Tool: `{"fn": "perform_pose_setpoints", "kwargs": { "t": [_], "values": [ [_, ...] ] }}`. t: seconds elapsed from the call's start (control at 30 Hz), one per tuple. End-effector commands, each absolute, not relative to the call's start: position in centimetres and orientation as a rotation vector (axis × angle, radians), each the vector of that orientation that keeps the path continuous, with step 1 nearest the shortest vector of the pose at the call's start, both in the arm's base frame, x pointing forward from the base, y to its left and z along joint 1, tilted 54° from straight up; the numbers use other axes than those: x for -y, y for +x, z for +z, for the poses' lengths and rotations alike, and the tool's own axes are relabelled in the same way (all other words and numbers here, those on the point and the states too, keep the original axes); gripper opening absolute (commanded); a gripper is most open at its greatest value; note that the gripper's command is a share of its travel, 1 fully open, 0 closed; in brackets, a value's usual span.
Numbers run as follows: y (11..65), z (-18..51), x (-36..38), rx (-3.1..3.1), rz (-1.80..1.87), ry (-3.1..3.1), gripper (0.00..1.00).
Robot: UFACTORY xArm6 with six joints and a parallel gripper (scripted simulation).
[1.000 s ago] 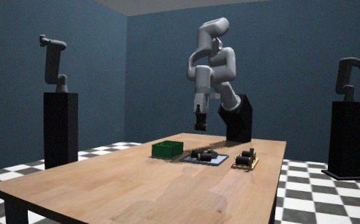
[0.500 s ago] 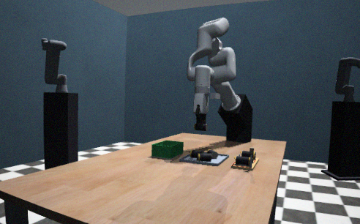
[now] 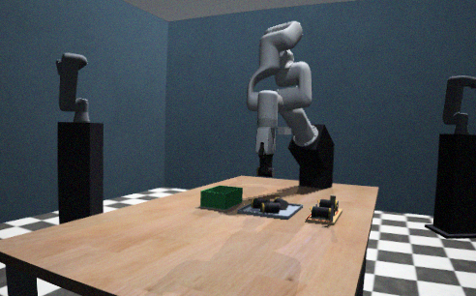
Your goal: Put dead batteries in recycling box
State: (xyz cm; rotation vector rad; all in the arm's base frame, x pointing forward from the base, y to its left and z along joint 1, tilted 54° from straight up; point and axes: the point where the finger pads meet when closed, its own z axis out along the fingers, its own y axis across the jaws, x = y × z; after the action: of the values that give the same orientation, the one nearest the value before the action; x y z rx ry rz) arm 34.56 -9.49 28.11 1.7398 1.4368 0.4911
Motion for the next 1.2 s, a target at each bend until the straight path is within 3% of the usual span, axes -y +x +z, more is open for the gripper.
{"fn": "perform_pose_setpoints", "kwargs": {
  "t": [0.0,1.17],
  "values": [
    [36.1,27.2,10.2,-1.433,0.492,1.736,0.28],
    [39.2,24.7,11.6,-1.433,0.492,1.737,0.28]
  ]
}}
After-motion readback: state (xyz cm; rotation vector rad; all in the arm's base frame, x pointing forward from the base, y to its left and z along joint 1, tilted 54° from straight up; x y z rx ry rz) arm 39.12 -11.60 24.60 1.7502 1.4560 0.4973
